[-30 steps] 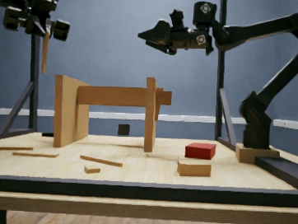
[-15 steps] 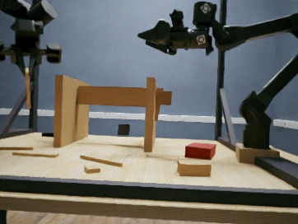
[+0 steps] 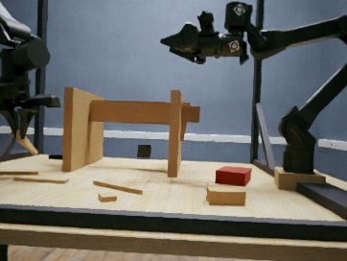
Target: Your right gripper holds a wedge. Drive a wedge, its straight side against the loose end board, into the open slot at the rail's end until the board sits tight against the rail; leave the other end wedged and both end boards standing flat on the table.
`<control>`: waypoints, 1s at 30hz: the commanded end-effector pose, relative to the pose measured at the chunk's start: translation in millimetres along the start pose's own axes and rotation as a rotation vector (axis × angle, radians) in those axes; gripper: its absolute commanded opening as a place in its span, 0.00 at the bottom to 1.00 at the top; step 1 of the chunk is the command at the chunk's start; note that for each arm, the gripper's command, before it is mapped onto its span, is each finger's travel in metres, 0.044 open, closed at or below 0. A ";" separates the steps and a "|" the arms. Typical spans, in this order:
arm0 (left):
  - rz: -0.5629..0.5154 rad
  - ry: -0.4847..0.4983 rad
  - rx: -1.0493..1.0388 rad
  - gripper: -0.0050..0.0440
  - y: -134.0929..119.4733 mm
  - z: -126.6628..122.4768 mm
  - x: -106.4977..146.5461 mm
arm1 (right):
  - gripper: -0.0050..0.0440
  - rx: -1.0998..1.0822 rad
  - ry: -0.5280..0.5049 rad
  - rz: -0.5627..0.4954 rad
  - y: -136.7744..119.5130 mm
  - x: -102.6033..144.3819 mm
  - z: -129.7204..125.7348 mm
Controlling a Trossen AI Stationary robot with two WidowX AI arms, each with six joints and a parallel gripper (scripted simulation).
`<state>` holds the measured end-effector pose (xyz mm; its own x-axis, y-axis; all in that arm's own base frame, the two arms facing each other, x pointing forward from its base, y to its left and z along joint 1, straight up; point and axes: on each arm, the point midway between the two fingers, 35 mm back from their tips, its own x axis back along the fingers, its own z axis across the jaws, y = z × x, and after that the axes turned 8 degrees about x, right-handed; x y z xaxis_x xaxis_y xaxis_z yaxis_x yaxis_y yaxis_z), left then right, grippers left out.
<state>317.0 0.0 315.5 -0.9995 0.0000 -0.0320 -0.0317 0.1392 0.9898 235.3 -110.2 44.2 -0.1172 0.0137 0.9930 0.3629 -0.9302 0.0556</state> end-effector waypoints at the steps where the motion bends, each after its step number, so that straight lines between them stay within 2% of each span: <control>1: -0.018 -0.003 0.000 0.92 7.4 -1.0 1.1 | 0.00 -0.071 0.000 0.176 -29.6 -30.9 -5.1; 3: -0.018 -0.003 0.000 0.92 7.4 -1.0 1.1 | 0.00 -0.110 0.008 0.250 -42.4 -38.9 -4.9; 9: -0.018 -0.003 0.000 0.92 7.4 -1.0 1.1 | 0.00 -0.170 0.000 0.369 -65.0 -51.5 -7.7; 12: -0.018 -0.003 0.000 0.92 7.4 -1.0 1.1 | 0.00 -0.170 0.004 0.367 -63.9 -49.7 -6.2; 16: -0.018 -0.003 0.000 0.92 7.4 -1.0 1.1 | 0.00 -0.198 -0.021 0.418 -75.2 -54.2 -12.2; 30: -0.018 -0.003 0.000 0.92 7.4 -1.0 1.1 | 0.00 -0.197 -0.028 0.408 -74.5 -65.2 -14.7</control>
<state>317.0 0.0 315.5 -0.9995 0.0000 -0.0320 -0.0317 0.1392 0.9898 203.7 -47.9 -21.1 0.0192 -0.3613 0.9322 0.1973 -0.9127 -0.3578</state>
